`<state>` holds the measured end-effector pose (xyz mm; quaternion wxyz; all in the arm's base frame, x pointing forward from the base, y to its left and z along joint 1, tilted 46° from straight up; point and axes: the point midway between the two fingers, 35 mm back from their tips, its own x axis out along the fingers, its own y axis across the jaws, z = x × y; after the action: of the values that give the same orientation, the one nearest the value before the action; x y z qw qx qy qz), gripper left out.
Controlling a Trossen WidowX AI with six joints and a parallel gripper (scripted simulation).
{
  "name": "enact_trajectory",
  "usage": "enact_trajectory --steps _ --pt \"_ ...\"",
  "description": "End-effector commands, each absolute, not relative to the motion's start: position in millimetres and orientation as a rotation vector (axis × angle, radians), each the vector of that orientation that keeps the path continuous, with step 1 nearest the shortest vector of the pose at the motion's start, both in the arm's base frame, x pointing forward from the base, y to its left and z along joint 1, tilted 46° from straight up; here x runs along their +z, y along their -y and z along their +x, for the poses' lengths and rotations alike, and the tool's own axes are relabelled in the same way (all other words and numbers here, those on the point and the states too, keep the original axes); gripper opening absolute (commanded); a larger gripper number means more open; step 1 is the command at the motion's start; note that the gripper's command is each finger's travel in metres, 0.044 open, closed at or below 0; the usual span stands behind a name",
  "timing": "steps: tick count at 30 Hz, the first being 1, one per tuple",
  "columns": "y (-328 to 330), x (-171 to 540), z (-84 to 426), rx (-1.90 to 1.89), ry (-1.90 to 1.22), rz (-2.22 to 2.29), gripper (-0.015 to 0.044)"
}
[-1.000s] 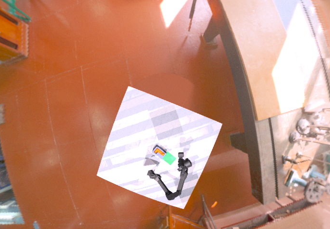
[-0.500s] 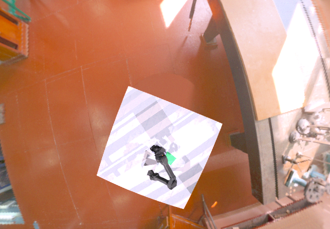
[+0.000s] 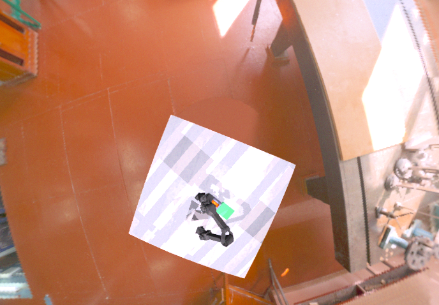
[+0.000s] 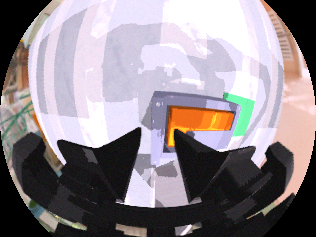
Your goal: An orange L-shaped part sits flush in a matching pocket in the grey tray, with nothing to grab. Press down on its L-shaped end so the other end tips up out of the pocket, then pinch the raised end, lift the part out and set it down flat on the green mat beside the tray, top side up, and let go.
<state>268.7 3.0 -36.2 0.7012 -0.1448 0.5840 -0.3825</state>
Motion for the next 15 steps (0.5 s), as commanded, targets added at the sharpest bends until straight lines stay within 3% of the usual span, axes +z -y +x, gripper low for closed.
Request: enact_trajectory --steps 1,15 --pt "8 -45 265 -0.851 -1.304 -0.338 0.0180" --pt "19 -56 266 -0.851 -1.304 -0.338 0.0180"
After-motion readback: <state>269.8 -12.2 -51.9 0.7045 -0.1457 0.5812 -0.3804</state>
